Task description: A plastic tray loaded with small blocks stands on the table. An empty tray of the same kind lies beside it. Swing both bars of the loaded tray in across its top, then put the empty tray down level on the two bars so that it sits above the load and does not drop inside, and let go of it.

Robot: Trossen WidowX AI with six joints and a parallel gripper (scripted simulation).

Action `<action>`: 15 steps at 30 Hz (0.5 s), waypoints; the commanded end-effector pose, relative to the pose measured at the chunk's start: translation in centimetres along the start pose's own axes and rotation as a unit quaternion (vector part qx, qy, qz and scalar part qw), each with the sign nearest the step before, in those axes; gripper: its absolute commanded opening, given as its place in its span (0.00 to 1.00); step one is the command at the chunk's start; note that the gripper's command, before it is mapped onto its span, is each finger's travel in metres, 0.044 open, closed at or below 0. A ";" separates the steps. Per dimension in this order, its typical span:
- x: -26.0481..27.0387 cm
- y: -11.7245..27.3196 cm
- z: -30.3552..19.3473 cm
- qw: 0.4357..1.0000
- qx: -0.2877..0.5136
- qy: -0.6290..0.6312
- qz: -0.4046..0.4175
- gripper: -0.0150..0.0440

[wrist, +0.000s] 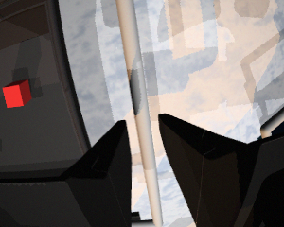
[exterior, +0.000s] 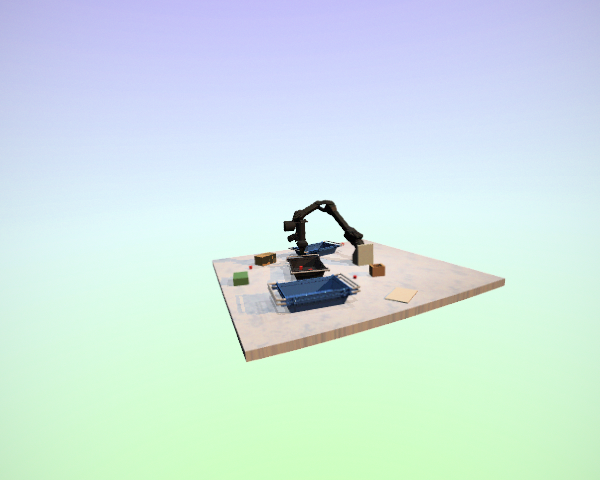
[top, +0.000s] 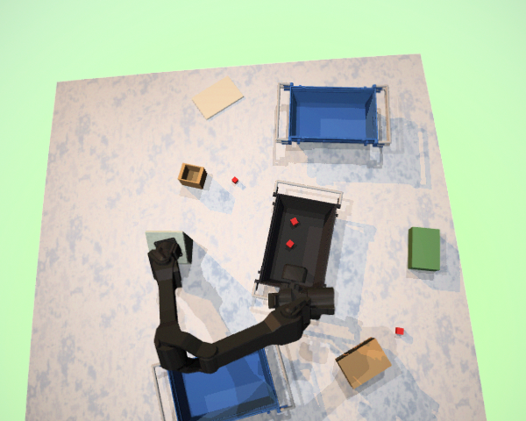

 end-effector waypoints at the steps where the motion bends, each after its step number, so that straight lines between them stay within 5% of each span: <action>1: 0.0 -2.4 -0.3 1.000 0.006 0.004 -0.005 0.39; 15: 0.1 -2.7 -0.4 1.000 0.006 0.004 -0.005 0.39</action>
Point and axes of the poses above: the point midway between the two fingers, 35 mm back from their tips, its own y axis back along the fingers, its own x axis across the jaws, z = x × y, the point moved 2 cm from there along y, back along the fingers, and after that the axes turned 2 degrees about -y, right-handed, at the moved point
